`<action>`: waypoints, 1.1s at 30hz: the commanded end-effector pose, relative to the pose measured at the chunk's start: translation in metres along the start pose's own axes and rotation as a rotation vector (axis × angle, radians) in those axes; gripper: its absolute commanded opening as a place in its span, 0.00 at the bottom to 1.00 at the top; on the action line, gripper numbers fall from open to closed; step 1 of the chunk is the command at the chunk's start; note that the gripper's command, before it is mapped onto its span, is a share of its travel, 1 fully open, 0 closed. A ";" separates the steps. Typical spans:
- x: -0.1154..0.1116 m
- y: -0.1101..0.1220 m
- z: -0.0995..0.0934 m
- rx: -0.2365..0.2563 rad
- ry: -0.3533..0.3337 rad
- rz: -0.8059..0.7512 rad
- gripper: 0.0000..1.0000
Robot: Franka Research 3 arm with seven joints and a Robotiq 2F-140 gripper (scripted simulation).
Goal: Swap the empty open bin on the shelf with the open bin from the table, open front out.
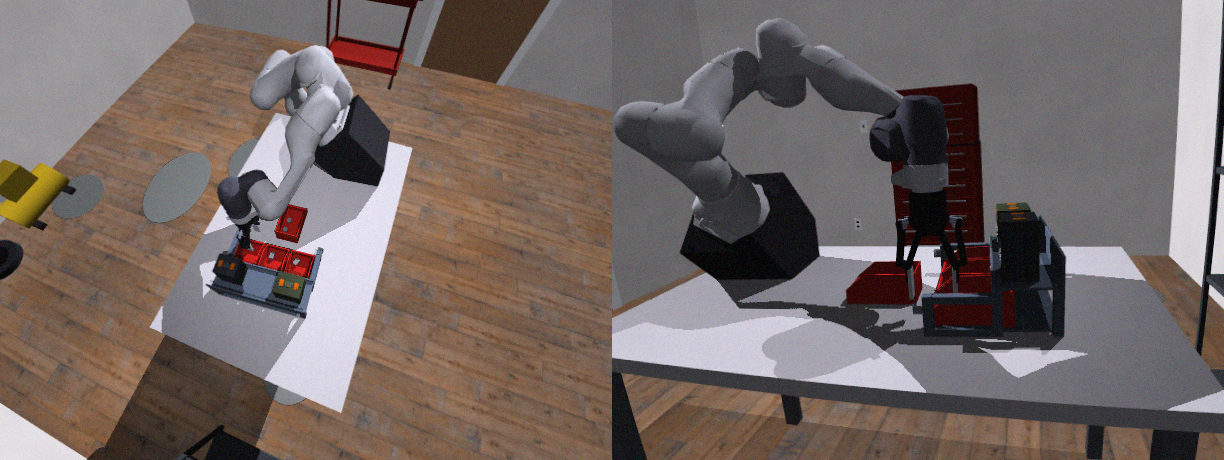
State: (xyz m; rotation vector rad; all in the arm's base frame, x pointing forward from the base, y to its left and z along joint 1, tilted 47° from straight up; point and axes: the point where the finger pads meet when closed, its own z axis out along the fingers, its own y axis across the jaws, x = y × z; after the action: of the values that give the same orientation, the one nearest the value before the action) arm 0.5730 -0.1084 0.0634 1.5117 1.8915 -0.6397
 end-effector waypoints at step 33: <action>0.001 0.001 0.016 -0.004 0.001 -0.004 0.57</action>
State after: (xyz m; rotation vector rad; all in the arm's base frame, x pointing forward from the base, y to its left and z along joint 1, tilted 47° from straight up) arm 0.5753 -0.1193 0.0535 1.5124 1.8903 -0.6397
